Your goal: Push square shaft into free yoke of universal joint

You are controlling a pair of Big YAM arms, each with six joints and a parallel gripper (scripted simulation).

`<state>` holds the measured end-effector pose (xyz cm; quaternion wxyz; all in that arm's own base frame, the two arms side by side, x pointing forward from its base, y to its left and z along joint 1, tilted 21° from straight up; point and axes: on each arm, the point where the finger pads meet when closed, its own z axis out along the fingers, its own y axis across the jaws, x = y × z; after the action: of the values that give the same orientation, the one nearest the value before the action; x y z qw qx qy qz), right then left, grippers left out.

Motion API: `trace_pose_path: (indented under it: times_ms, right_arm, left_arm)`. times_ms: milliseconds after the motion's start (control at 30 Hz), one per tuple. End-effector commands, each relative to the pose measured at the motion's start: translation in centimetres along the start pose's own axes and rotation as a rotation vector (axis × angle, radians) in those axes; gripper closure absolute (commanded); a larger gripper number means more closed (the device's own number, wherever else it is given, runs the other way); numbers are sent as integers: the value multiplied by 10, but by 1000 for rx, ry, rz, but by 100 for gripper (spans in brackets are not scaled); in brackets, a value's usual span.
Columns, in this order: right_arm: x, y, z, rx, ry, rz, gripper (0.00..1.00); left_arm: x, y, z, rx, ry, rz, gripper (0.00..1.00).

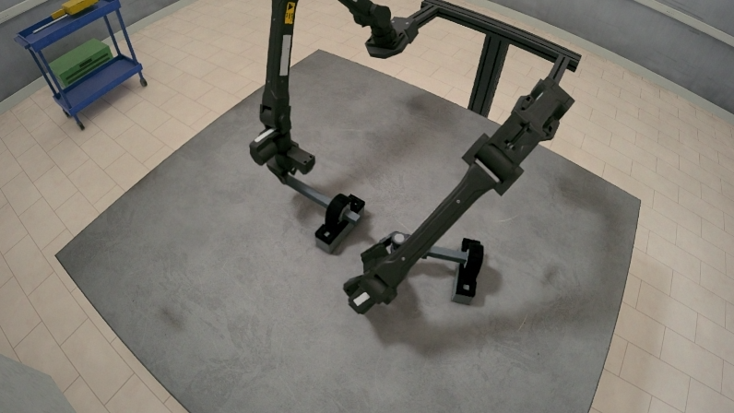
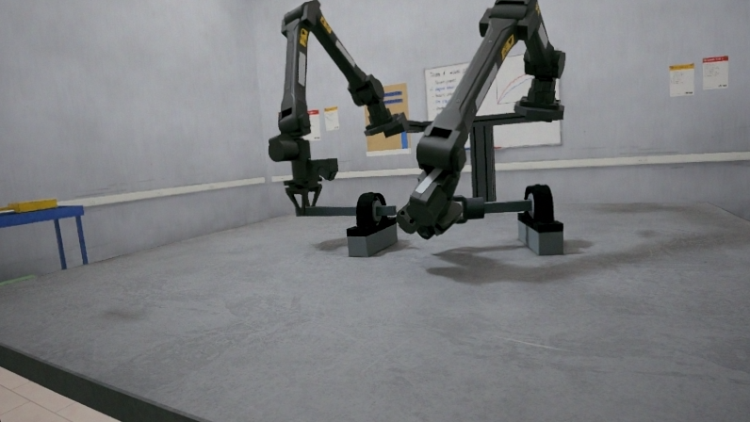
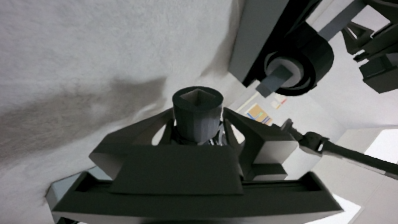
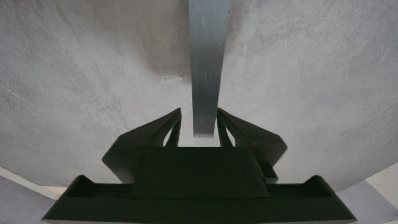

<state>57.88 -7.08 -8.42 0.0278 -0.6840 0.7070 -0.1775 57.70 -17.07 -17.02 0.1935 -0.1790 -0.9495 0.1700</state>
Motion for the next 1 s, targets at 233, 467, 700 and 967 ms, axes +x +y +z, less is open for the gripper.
trace_pose_path:
  times_ms: [233, 467, 700, 967]
  right_arm:
    - [4, -11, -2, 22, 1, 4, 53]
    - [4, -11, -2, 22, 1, 4, 53]
    - [4, -11, -2, 22, 1, 4, 62]
    - [3, -10, -2, 22, 1, 4, 72]
  left_arm:
    - [-4, -4, -6, -5, -19, 9, 47]
    - [-3, -7, -15, -10, -38, 16, 54]
    - [-3, -8, -16, -7, -44, 33, 66]
    - [-2, -12, -22, -8, -137, 121, 53]
